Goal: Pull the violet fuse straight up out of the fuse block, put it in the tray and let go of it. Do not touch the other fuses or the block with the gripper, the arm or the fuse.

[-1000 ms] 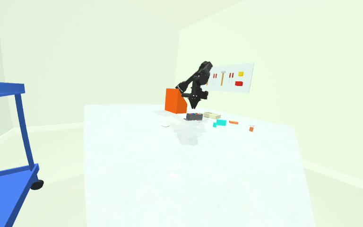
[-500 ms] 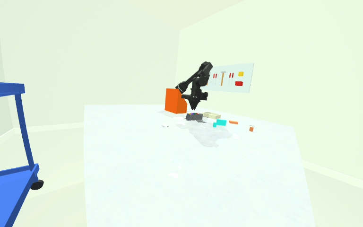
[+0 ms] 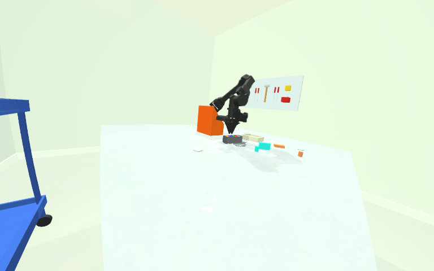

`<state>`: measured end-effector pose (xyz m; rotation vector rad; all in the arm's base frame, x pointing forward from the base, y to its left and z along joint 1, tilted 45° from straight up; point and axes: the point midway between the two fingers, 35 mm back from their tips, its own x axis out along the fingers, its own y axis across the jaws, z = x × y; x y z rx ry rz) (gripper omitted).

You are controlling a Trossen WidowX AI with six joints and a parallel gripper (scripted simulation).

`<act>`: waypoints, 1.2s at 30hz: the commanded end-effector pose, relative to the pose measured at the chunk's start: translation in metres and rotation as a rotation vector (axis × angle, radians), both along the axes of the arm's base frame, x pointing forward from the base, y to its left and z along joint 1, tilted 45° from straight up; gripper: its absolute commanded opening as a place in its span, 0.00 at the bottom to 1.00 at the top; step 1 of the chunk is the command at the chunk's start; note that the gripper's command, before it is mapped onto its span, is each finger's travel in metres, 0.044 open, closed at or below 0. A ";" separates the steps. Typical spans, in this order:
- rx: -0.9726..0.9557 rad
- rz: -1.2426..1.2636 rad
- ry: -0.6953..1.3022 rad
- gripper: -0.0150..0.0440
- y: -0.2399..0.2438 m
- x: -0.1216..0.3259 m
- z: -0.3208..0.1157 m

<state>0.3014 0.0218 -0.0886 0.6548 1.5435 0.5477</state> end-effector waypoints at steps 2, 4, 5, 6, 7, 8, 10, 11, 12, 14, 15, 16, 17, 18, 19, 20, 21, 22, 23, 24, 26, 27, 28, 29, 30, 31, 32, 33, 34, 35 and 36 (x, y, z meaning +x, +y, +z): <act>0.007 -0.001 0.013 0.36 0.005 -0.003 -0.006; 0.007 -0.001 0.013 0.36 0.006 -0.004 -0.007; 0.007 -0.001 0.013 0.36 0.006 -0.004 -0.007; 0.007 -0.001 0.013 0.36 0.006 -0.004 -0.007; 0.007 -0.001 0.013 0.36 0.006 -0.004 -0.007; 0.007 -0.001 0.013 0.36 0.006 -0.004 -0.007; 0.007 -0.001 0.013 0.36 0.006 -0.004 -0.007; 0.007 -0.001 0.013 0.36 0.006 -0.004 -0.007; 0.007 -0.001 0.013 0.36 0.006 -0.004 -0.007; 0.007 -0.001 0.013 0.36 0.006 -0.004 -0.007; 0.007 -0.001 0.013 0.36 0.006 -0.004 -0.007; 0.007 -0.001 0.013 0.36 0.006 -0.004 -0.007; 0.007 -0.001 0.013 0.36 0.006 -0.004 -0.007; 0.007 -0.001 0.013 0.36 0.007 -0.004 -0.008; 0.007 -0.001 0.013 0.36 0.007 -0.004 -0.008; 0.007 -0.001 0.013 0.36 0.008 -0.004 -0.009; 0.007 -0.001 0.013 0.36 0.008 -0.004 -0.009; 0.007 -0.001 0.013 0.36 0.009 -0.004 -0.010; 0.007 -0.001 0.013 0.36 0.009 -0.004 -0.011; 0.007 -0.001 0.013 0.36 0.010 -0.004 -0.011; 0.007 -0.001 0.013 0.36 0.011 -0.004 -0.013; 0.008 -0.001 0.013 0.36 0.012 -0.004 -0.013; 0.008 -0.001 0.013 0.36 0.013 -0.004 -0.014; 0.008 -0.001 0.013 0.36 0.013 -0.004 -0.014; 0.008 -0.001 0.013 0.36 0.013 -0.004 -0.014; 0.008 -0.001 0.013 0.36 0.013 -0.004 -0.014; 0.008 -0.001 0.013 0.36 0.013 -0.004 -0.014; 0.008 -0.001 0.013 0.36 0.013 -0.004 -0.014; 0.008 -0.001 0.013 0.36 0.013 -0.004 -0.014; 0.008 -0.001 0.013 0.36 0.013 -0.004 -0.014; 0.008 -0.001 0.013 0.36 0.013 -0.004 -0.014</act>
